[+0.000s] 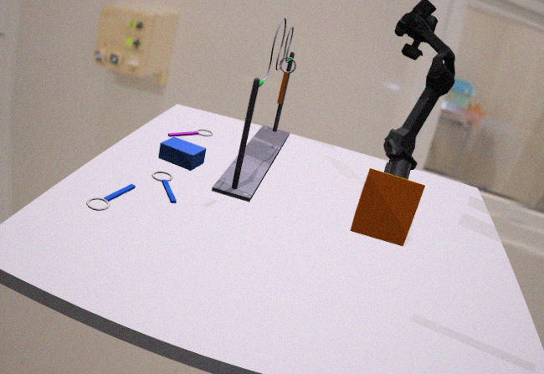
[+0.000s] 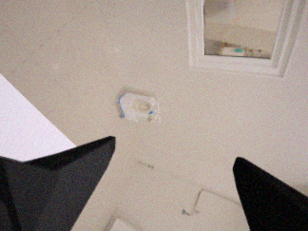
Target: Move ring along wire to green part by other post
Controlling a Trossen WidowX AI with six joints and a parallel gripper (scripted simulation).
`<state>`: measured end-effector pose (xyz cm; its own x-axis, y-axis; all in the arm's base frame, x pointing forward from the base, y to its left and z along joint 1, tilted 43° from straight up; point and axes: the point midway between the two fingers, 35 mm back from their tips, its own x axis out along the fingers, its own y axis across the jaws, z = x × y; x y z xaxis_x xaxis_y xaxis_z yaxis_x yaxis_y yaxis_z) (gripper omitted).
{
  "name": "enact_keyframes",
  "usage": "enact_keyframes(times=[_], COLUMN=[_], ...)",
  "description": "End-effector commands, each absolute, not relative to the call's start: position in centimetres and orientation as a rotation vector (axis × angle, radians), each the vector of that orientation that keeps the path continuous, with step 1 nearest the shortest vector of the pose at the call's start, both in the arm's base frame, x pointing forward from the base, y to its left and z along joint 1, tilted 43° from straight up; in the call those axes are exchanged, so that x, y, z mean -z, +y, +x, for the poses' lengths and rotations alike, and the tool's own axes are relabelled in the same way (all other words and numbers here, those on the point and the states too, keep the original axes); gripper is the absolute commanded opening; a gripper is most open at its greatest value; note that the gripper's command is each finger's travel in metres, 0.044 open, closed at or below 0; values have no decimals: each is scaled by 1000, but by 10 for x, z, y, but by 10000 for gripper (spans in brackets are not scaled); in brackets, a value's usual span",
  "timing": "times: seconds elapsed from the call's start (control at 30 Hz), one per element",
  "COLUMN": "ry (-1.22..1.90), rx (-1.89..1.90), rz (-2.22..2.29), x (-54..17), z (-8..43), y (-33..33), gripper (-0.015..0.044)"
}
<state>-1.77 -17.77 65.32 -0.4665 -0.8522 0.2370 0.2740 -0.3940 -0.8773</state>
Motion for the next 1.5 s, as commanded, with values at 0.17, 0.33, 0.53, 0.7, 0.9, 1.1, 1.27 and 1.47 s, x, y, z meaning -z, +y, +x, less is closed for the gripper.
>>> enact_keyframes(times=[0.17, 0.33, 0.53, 0.7, 0.9, 1.1, 1.27, 1.47], ry=[909, 756, 577, 440, 303, 187, 102, 17], rx=[1848, 1683, 1403, 1132, 801, 479, 223, -33], rz=[-1086, -1250, -1367, -1388, -1322, -1174, -1003, -789], x=[-660, -654, -626, -587, -524, -453, -392, -331], z=[31, 92, 166, 224, 278, 312, 324, 320], y=[-215, -261, -317, -356, -391, -411, -417, -415], gripper=[242, 160, 160, 160, 160, 160, 160, 160])
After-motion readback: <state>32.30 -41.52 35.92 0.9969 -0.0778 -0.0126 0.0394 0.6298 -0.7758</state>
